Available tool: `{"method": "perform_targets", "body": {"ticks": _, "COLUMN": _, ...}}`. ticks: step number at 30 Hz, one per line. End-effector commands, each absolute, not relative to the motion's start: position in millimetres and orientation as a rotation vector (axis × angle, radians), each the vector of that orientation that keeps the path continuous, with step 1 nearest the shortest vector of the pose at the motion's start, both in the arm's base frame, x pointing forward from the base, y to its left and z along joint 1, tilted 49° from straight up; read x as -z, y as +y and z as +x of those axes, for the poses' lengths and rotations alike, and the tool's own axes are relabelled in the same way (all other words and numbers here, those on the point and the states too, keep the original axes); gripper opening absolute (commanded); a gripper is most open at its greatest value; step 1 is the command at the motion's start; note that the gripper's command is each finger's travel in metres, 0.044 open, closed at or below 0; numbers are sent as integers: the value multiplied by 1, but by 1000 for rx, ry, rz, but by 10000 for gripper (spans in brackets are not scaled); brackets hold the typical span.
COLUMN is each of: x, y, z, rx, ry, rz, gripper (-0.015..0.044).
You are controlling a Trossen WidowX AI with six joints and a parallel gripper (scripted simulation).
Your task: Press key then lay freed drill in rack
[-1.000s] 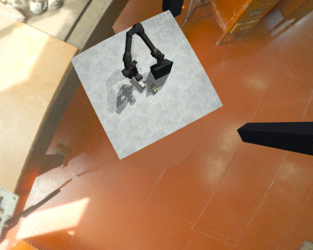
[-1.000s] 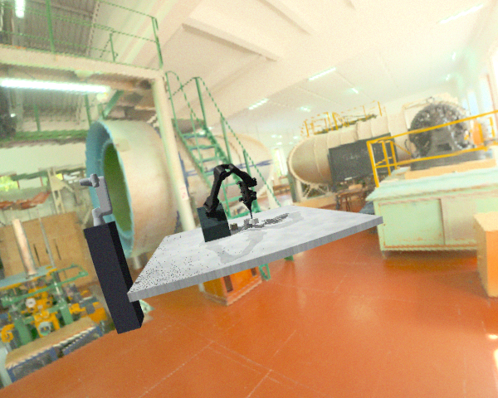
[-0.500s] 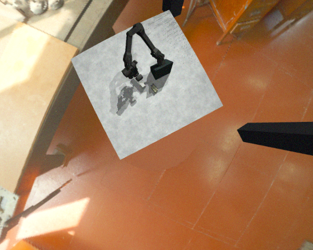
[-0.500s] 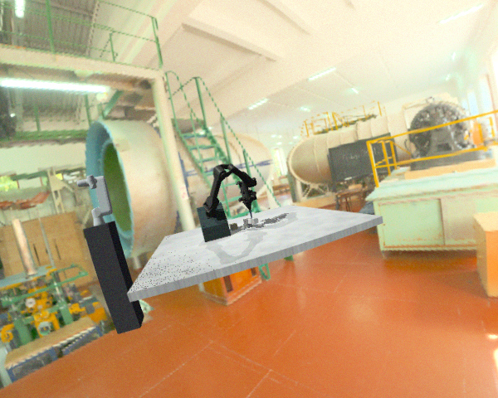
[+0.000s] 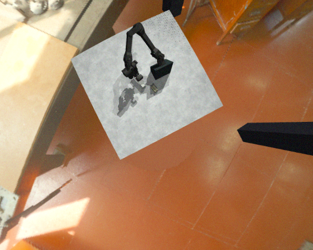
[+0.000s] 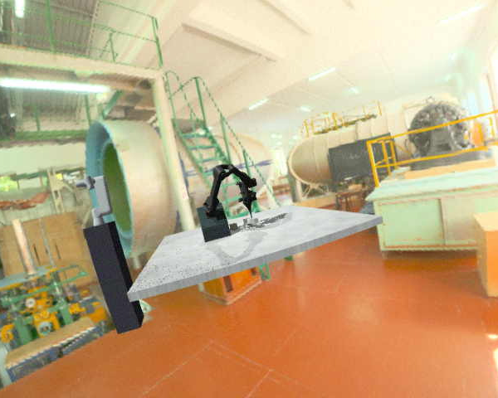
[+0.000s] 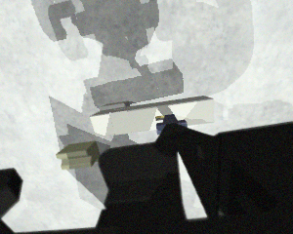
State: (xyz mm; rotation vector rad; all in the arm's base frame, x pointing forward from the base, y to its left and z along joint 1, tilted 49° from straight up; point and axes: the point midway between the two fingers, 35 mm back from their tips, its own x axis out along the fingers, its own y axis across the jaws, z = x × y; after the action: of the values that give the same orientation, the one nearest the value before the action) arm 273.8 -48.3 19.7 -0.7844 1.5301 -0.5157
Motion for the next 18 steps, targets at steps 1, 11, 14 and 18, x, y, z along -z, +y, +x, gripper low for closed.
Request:
{"method": "perform_targets", "body": {"ticks": 1, "x": -10, "y": -70, "z": 269, "rx": 564, "ry": 1566, "rz": -768, "gripper": 0}}
{"method": "perform_targets", "body": {"ticks": 11, "x": -9, "y": -73, "z": 269, "rx": 563, "ry": 1565, "rz": -768, "gripper": 26}}
{"method": "perform_targets", "body": {"ticks": 14, "x": -20, "y": -56, "z": 274, "rx": 558, "ry": 1565, "rz": -764, "gripper": 105}}
{"method": "perform_targets", "body": {"ticks": 18, "x": -49, "y": -18, "z": 278, "rx": 559, "ry": 1566, "rz": -764, "gripper": 210}}
